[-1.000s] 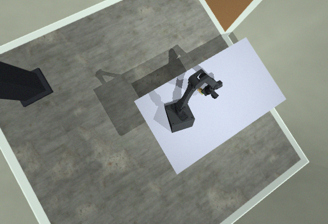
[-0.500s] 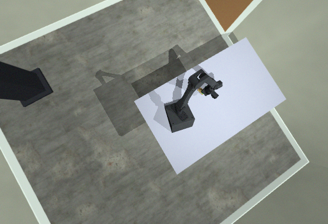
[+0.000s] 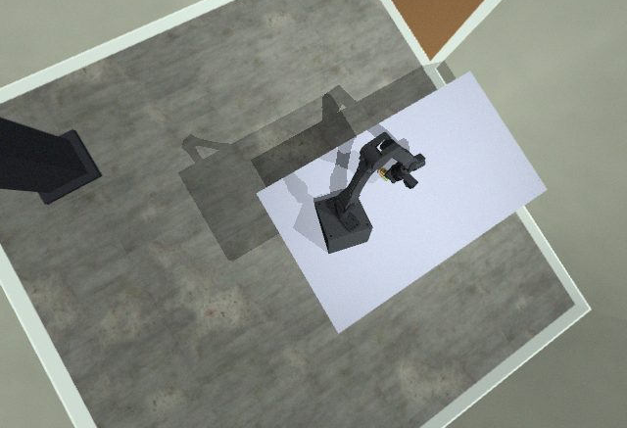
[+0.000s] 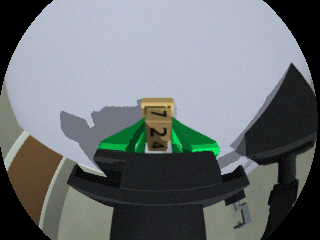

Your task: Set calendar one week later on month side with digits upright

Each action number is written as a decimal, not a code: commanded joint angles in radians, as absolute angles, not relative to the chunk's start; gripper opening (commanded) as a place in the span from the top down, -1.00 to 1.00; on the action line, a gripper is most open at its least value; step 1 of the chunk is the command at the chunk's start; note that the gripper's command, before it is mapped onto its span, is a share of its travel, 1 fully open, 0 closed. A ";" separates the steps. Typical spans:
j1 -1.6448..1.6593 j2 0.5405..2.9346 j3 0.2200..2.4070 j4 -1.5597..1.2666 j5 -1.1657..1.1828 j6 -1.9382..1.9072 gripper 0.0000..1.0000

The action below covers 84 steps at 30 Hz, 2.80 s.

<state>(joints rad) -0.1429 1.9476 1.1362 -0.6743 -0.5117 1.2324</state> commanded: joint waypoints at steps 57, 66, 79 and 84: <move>-0.137 1.961 1.143 -0.638 -0.498 1.251 0.49; -0.136 1.963 1.142 -0.635 -0.498 1.252 0.49; -0.135 1.977 1.125 -0.627 -0.498 1.255 0.49; -0.132 1.977 1.121 -0.626 -0.497 1.255 0.49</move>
<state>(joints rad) -0.1295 1.9614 1.1362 -0.6411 -0.5106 1.2480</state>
